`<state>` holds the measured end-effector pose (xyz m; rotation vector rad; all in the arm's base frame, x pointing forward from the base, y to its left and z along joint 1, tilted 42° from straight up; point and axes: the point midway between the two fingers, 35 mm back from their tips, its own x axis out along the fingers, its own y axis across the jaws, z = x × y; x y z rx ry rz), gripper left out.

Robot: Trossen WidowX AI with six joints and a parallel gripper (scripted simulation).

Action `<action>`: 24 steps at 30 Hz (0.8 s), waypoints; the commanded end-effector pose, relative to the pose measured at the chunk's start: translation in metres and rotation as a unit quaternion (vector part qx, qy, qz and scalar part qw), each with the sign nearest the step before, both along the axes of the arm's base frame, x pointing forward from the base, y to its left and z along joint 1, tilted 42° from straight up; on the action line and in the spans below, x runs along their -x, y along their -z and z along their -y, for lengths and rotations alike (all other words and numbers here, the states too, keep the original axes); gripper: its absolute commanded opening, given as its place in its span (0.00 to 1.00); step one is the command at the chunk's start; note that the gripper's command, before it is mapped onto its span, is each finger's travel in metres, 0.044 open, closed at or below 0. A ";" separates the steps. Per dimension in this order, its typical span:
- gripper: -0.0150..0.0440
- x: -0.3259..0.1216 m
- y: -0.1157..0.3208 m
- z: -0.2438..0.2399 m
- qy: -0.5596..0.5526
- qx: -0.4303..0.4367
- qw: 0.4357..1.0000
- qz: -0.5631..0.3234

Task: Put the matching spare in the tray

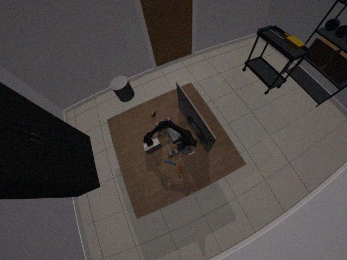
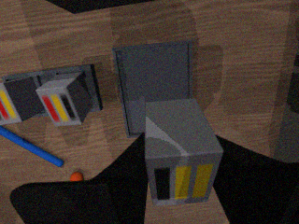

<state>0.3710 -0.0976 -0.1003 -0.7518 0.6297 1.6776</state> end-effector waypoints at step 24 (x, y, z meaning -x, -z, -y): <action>0.25 0.003 0.018 -0.015 0.003 -0.002 1.000 0.000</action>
